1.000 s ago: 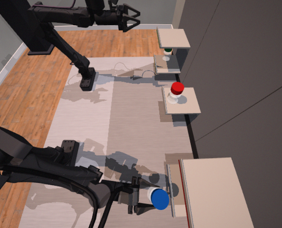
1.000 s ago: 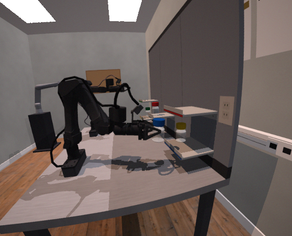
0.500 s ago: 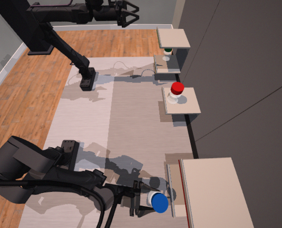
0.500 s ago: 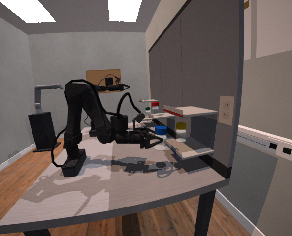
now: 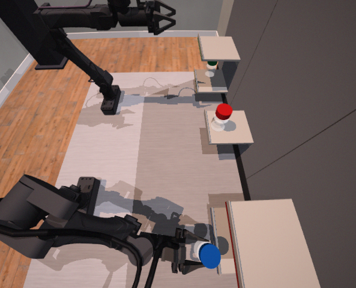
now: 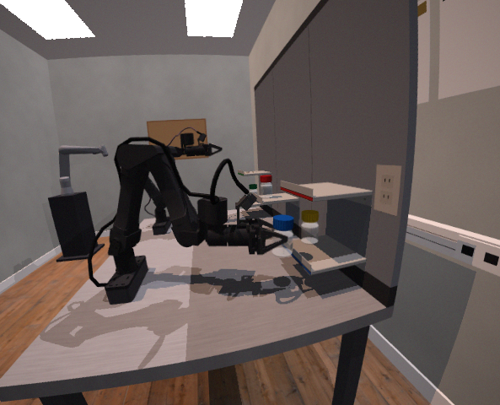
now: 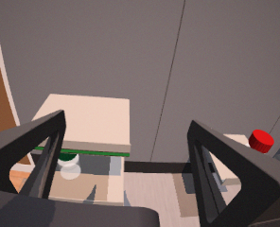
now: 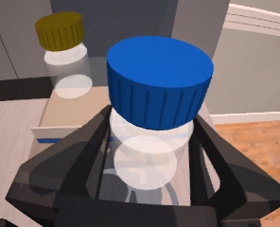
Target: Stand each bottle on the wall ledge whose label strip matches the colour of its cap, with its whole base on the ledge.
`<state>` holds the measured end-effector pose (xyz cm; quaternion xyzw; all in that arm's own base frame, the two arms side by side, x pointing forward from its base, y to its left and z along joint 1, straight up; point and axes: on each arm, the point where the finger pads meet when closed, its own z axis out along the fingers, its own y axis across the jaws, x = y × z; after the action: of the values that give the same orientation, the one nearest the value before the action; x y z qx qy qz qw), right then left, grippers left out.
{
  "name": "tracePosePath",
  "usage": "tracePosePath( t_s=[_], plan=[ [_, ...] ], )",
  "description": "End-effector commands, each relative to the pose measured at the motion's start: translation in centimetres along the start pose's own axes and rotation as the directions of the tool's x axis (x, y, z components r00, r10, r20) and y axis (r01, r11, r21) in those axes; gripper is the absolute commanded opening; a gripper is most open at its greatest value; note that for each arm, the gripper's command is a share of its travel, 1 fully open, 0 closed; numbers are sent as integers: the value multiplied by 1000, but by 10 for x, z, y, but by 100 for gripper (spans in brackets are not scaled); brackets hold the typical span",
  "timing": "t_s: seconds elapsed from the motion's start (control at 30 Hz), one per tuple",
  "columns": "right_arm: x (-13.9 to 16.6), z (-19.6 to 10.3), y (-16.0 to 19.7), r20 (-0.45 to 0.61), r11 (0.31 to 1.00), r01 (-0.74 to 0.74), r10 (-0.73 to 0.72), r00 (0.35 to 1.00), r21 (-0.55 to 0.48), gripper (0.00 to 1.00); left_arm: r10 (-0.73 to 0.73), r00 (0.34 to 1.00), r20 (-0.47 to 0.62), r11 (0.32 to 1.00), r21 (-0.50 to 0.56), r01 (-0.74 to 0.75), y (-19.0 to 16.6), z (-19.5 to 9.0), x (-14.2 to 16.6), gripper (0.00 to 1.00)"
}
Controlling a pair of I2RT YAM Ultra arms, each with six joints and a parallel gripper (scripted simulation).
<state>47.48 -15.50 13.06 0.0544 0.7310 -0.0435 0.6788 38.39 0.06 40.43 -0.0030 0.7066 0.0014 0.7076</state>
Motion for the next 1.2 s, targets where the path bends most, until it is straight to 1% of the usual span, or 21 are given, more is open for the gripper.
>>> tracePosePath(
  t_s=[0.0, 0.07, 0.23, 0.37, 0.47, 0.73, 0.77, 1.0, 1.17],
  plan=[
    [-24, 14, 0, 69, 1000, 13, -14, 998, 4, 52, 7, 999, 31, 1000, 0, -7, 3, -7, -16, 89],
    [-28, 15, 1, 86, 1000, 18, -18, 996, 2, 52, 7, 999, 31, 1000, 0, -7, 3, -7, -16, 89],
    [-30, 15, 1, 89, 1000, 19, -19, 996, 1, 52, 7, 999, 31, 1000, 0, -7, 3, -7, -16, 89],
    [-48, 19, 1, 79, 1000, 16, -16, 997, 2, 52, 7, 999, 31, 1000, 0, -7, 3, -7, -16, 89],
    [-51, 19, 1, 92, 1000, 20, -20, 996, 2, 52, 7, 999, 31, 1000, 0, -7, 3, -7, -16, 89],
    [-51, 19, 1, 91, 1000, 19, -19, 996, 3, 52, 7, 999, 31, 1000, 0, -7, 3, -7, -16, 89],
    [-46, 20, 0, 82, 1000, 10, -10, 997, 3, 52, 7, 999, 31, 1000, 0, -7, 3, -7, -16, 89],
    [-42, 29, 0, 78, 1000, 10, -10, 997, 8, 52, 7, 999, 31, 1000, 0, -7, 3, -7, -16, 89],
    [-45, 50, 0, 90, 1000, 11, -12, 996, 10, 52, 7, 999, 31, 1000, 0, -7, 3, -7, -16, 89]
  ],
)
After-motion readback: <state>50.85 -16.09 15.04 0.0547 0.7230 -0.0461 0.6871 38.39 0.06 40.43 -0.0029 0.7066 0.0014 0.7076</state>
